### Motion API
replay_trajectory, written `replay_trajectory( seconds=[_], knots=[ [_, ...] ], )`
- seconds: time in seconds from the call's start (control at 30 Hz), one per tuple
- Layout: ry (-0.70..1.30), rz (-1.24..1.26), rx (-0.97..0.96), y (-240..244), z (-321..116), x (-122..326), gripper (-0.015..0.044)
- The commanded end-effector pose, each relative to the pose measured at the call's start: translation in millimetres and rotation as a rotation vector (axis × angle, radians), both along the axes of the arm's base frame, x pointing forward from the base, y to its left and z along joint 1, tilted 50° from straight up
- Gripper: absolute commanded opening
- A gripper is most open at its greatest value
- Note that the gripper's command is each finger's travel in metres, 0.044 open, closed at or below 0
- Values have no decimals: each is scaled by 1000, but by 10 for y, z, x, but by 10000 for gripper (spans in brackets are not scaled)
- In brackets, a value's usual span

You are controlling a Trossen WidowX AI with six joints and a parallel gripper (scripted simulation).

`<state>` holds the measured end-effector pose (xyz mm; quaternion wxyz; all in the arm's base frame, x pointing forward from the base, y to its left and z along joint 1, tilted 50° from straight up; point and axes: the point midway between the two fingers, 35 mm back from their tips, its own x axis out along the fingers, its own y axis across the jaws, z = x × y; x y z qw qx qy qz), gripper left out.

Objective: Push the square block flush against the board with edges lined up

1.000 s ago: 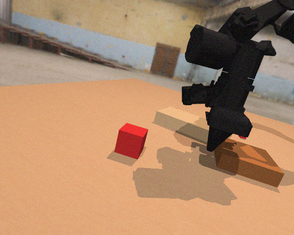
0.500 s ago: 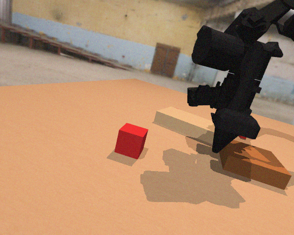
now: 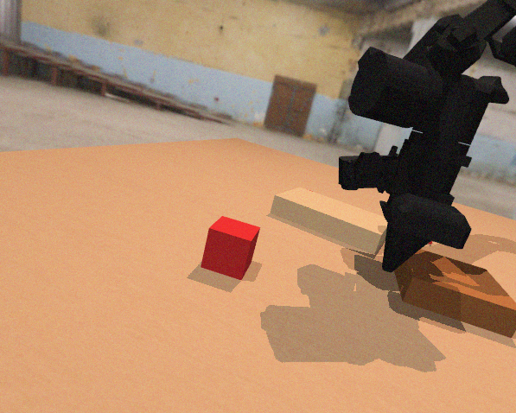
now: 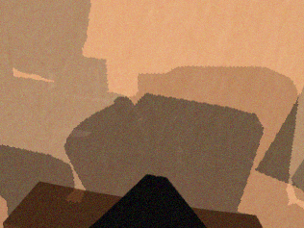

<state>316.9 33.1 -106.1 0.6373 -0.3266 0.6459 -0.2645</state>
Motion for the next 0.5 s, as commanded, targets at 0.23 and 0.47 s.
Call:
replay_trajectory(
  seconds=[0.23, 0.47],
  knots=[
    [6, -7, 3, -17, 0, -71, 0],
    [6, -7, 3, -17, 0, -71, 0]
  ],
)
